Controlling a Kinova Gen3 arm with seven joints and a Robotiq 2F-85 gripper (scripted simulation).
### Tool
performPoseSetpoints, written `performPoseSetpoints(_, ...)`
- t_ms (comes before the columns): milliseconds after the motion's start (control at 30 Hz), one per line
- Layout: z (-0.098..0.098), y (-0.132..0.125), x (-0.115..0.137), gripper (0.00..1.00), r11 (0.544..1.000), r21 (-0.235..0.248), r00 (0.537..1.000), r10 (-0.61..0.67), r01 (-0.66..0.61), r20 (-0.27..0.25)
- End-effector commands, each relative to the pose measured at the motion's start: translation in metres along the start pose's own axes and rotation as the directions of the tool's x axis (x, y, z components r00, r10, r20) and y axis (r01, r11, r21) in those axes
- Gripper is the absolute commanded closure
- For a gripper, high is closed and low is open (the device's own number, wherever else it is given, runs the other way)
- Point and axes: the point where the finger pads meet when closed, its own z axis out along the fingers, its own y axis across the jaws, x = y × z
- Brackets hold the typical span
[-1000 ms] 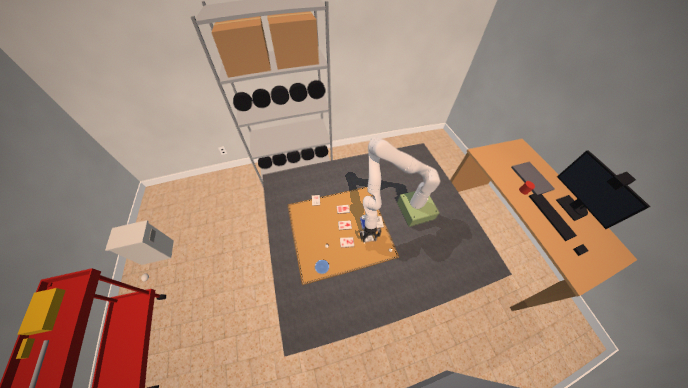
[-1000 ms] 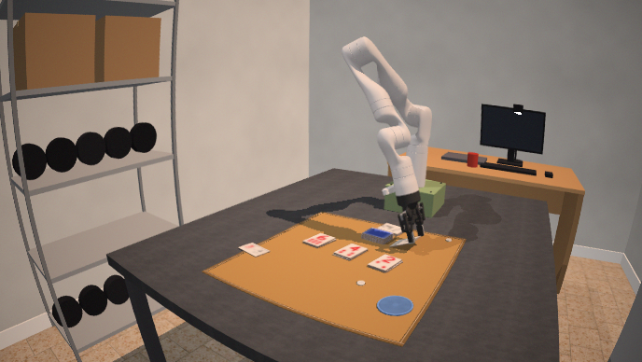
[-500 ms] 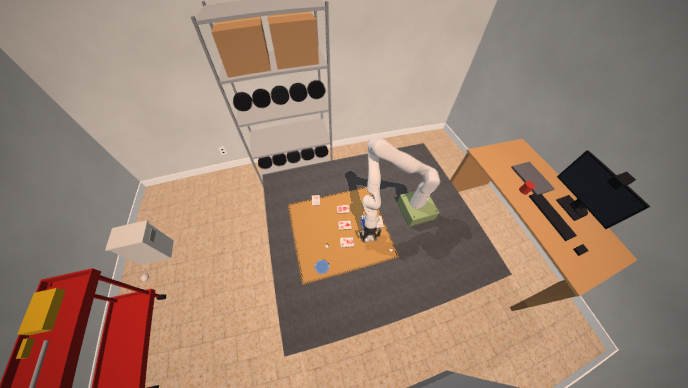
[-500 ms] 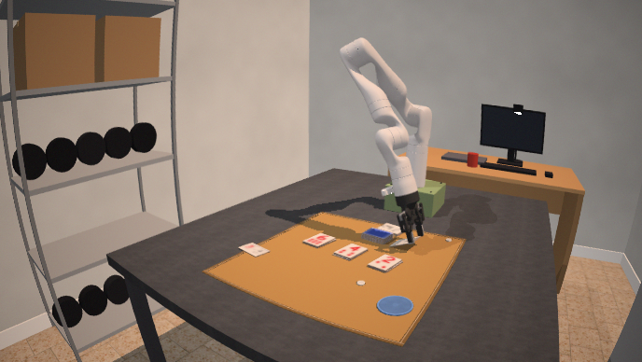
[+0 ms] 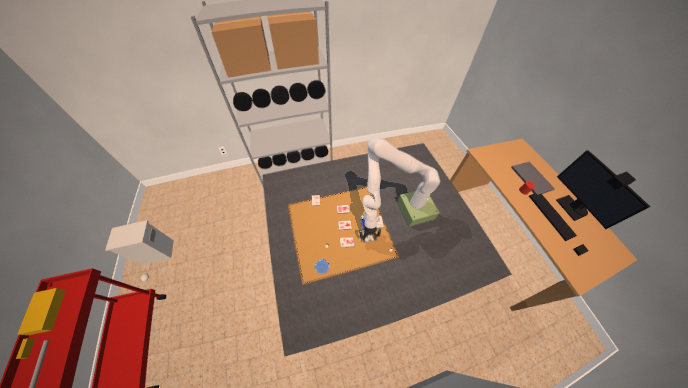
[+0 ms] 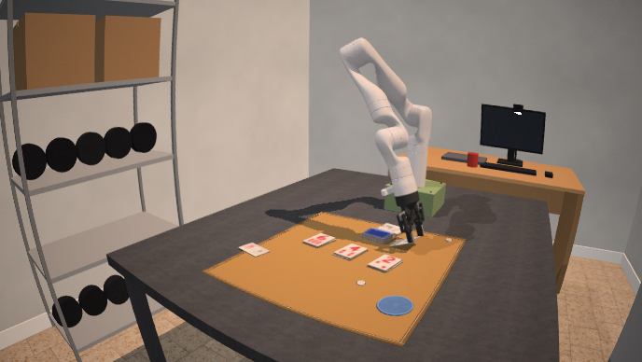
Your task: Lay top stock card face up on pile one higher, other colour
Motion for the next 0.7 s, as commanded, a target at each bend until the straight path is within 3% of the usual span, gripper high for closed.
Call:
performPoseSetpoints(0, -0.0005, -0.0005, -0.0002, 0.29, 1.000, 0.001, 1.000, 0.000, 0.000, 0.000)
performPoseSetpoints(667, 0.0007, -0.0004, -0.0004, 0.29, 1.000, 0.001, 1.000, 0.000, 0.000, -0.012)
